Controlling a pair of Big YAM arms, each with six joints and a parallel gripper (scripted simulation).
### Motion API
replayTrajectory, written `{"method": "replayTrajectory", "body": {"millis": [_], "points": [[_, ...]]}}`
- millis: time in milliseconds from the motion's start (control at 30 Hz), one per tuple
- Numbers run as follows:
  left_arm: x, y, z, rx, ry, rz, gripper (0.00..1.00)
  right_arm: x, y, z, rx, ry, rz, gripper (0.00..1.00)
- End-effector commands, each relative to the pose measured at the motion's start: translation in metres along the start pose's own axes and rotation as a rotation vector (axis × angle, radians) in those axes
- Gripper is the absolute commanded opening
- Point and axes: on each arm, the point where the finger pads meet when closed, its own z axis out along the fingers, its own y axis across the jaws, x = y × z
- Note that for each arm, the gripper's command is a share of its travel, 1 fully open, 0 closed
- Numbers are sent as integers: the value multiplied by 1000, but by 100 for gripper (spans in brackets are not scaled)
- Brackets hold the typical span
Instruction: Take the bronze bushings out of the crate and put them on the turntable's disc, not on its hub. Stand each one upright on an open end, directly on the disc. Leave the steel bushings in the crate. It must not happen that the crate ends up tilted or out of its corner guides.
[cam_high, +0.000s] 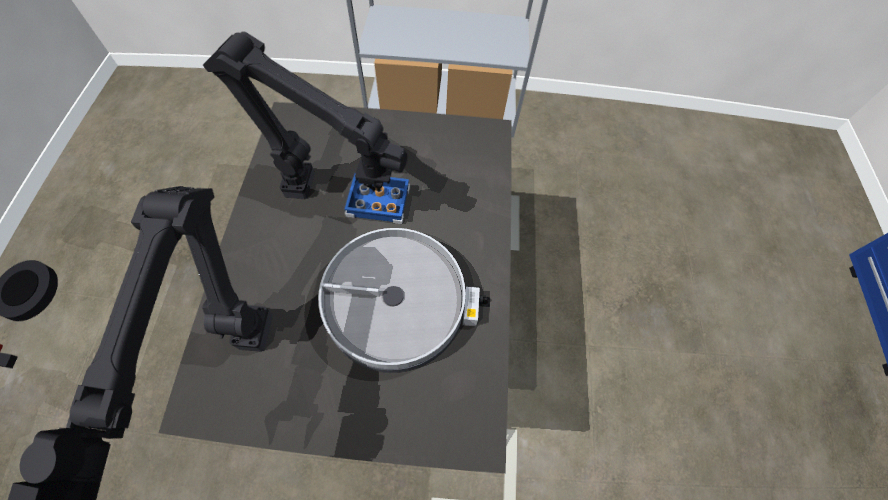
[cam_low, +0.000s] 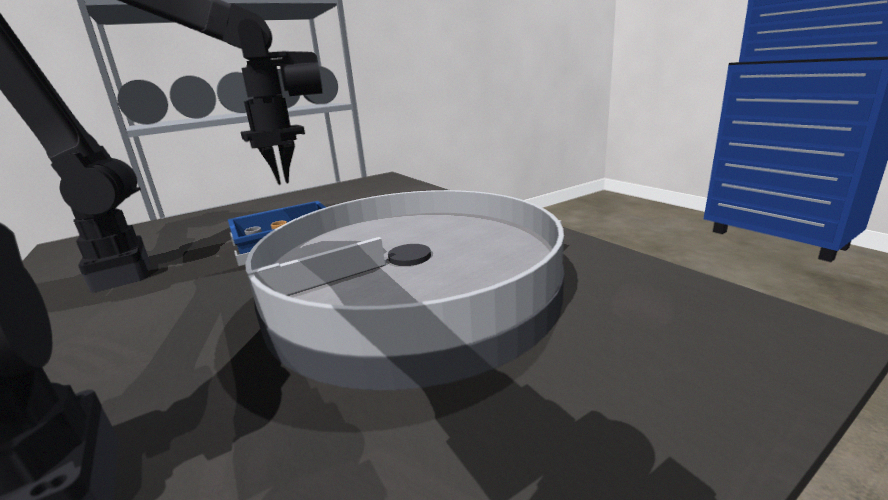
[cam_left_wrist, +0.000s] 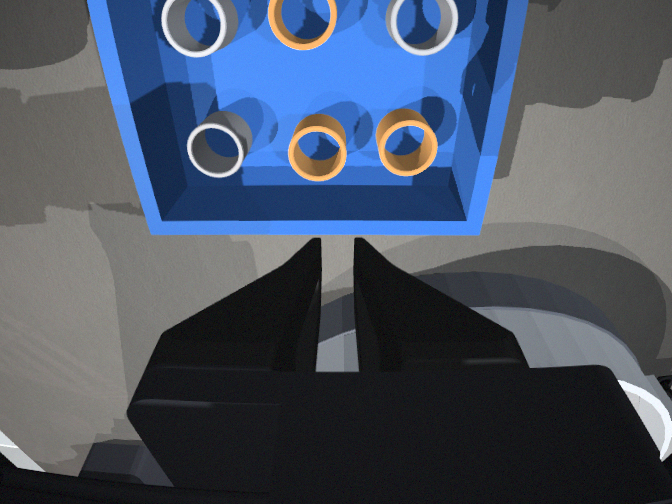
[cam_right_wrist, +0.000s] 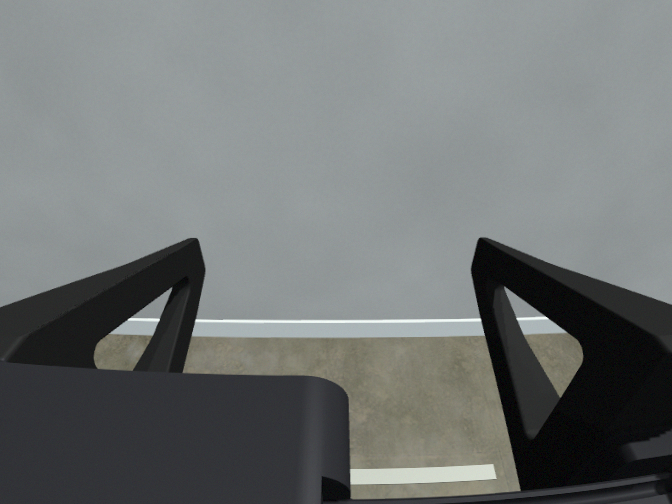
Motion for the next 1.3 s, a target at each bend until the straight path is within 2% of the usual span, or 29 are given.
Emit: {"method": "replayTrajectory", "body": {"millis": [0, 1267], "points": [[7, -25, -17, 50, 11, -5, 13, -50, -1, 1, 5, -93, -10, 100], [10, -26, -17, 52, 11, -1, 13, -50, -1, 1, 5, -93, -10, 100]]}}
